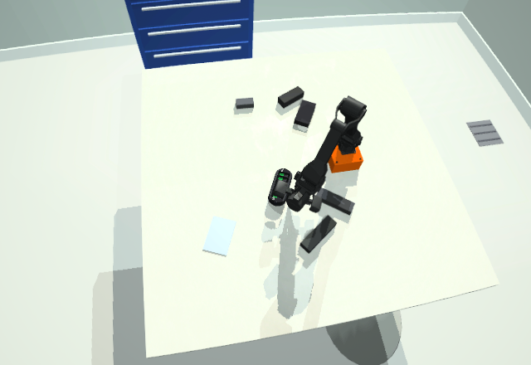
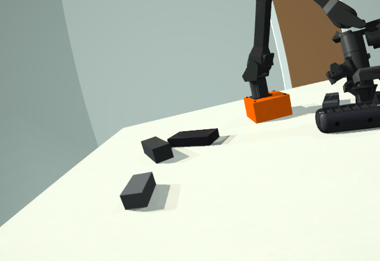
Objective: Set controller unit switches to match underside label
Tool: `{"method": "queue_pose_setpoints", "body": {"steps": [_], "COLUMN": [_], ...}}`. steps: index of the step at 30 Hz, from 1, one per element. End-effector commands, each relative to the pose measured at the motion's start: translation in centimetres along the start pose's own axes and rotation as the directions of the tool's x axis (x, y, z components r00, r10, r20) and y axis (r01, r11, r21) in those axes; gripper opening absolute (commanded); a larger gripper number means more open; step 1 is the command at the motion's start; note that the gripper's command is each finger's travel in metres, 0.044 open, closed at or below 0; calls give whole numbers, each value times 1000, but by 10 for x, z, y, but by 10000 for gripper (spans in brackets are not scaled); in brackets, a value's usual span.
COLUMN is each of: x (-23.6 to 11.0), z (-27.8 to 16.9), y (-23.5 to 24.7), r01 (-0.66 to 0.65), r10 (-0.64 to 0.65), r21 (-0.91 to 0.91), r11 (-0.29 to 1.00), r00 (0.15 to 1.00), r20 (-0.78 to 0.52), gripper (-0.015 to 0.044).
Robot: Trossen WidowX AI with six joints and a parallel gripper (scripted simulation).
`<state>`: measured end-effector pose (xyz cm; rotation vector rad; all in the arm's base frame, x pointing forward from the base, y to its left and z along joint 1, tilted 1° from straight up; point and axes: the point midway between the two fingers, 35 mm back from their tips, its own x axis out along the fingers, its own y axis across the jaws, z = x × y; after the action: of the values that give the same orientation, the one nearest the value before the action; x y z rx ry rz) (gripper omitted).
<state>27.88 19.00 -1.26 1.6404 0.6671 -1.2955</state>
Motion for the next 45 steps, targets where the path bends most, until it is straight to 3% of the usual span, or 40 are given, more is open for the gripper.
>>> {"method": "queue_pose_setpoints", "body": {"steps": [1, 45], "x": [2, 9], "z": [0, -1], "y": [0, 23], "r01": [-4, -6], "r10": [4, 6], "r21": [4, 4], "r11": [1000, 1000], "r00": [1000, 1000], "r20": [1, 0], "gripper": [0, 0]}}
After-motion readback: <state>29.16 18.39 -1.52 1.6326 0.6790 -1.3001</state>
